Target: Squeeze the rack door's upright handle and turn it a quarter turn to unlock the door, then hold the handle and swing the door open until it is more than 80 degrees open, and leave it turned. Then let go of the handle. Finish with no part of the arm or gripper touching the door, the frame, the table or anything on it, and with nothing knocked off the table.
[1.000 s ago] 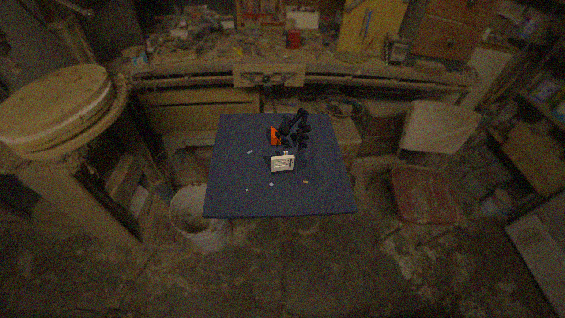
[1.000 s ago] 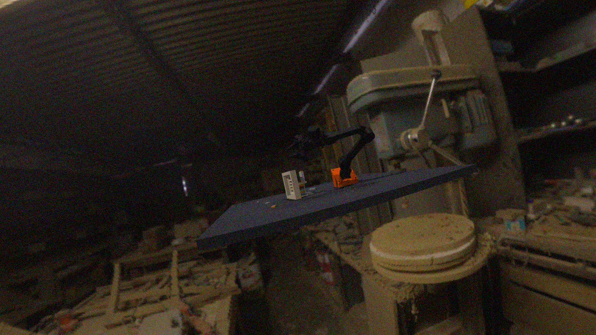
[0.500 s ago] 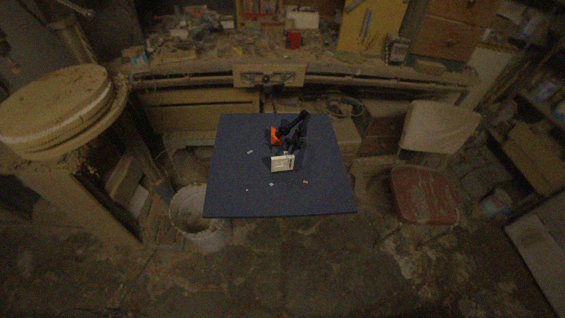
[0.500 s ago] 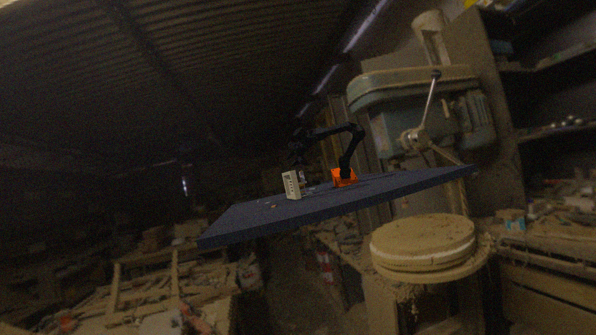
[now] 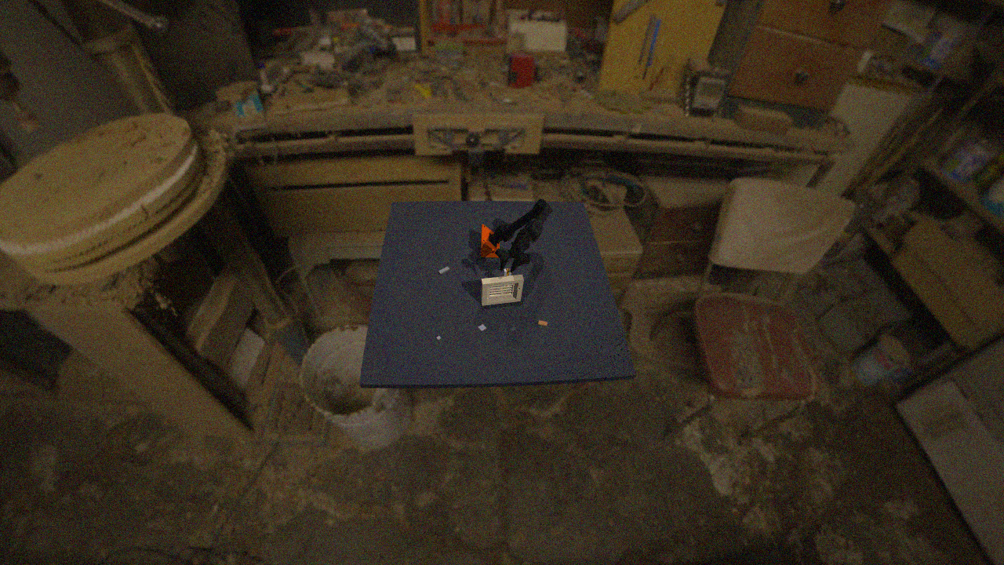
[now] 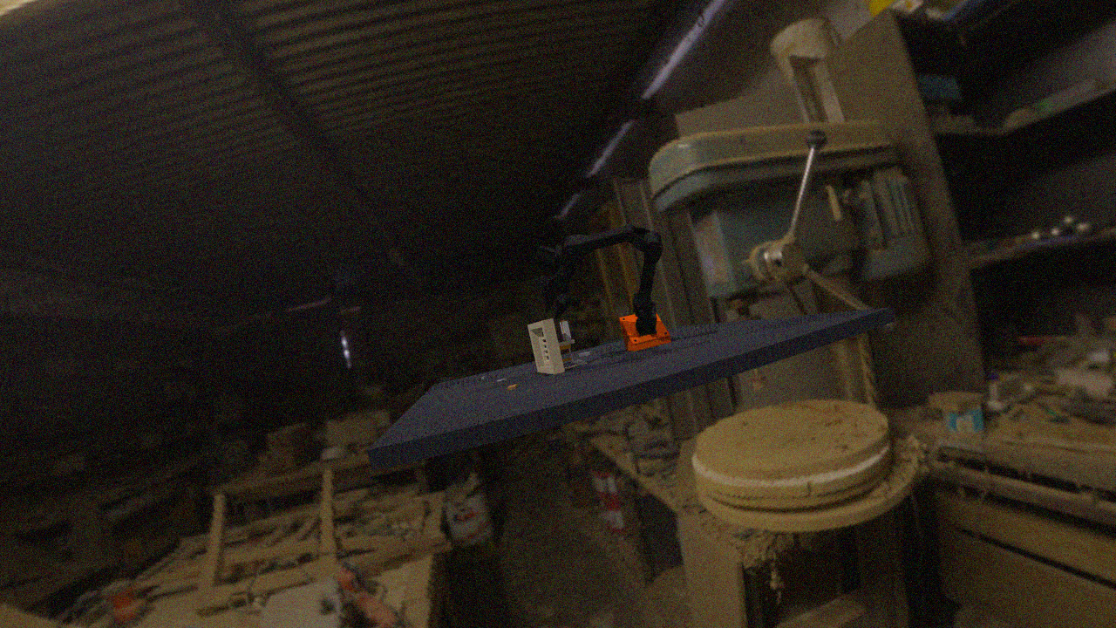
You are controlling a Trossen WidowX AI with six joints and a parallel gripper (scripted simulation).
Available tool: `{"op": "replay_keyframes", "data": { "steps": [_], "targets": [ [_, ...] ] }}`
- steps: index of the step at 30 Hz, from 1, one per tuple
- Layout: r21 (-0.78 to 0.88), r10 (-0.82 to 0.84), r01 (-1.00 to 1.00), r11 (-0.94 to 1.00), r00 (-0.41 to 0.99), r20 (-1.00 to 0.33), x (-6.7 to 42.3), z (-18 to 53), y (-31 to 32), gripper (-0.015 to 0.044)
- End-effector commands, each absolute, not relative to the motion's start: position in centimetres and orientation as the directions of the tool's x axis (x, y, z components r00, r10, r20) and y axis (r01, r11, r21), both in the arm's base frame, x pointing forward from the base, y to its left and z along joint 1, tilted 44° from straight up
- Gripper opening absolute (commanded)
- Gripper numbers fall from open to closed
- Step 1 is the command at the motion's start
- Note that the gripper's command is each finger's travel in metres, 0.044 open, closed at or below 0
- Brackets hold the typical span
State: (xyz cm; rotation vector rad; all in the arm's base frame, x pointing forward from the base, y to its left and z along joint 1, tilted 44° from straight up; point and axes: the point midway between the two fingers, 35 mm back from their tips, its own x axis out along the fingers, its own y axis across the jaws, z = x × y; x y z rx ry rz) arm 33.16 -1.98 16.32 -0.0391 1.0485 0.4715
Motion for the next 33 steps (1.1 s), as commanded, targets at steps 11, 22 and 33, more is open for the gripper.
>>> {"op": "replay_keyframes", "data": {
  "steps": [11,22,33],
  "targets": [
    [0.528,0.602,-0.359,0.770,0.131,-0.788,31.1,15.6,-2.2,0.0293],
    [0.673,0.714,-0.293,0.679,0.050,-0.698,30.6,16.2,-2.5,0.0293],
    [0.677,0.711,-0.284,0.679,0.027,-0.702,30.7,15.2,-1.5,0.0293]
  ]
}}
